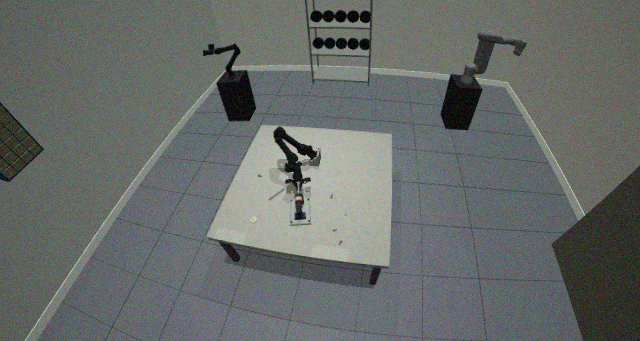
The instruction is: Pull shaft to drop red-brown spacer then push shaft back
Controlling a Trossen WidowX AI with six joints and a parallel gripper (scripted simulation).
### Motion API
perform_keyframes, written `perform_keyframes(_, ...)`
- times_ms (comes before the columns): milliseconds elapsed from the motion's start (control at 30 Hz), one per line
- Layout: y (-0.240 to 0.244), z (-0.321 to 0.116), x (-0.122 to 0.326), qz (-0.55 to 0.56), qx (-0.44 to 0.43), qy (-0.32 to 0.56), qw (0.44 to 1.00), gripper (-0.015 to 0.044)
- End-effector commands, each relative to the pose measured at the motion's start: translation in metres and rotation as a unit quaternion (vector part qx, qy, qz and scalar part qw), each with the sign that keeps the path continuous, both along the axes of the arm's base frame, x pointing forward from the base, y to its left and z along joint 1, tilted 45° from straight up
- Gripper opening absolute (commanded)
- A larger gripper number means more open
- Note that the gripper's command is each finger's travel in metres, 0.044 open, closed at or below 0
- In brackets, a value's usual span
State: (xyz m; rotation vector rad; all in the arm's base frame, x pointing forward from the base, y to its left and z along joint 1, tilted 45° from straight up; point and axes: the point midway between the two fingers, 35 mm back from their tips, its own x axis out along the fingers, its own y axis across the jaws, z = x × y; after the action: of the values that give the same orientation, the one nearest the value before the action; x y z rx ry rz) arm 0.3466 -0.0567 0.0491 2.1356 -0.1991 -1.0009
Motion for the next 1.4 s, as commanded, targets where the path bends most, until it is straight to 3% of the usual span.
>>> perform_keyframes(0,-0.0001,0.0002,-0.0007,0.002,-0.002,0.001,1.0,0.0)
perform_keyframes(1367,-0.0006,0.0008,-0.0054,0.002,-0.002,0.001,1.0,0.0)
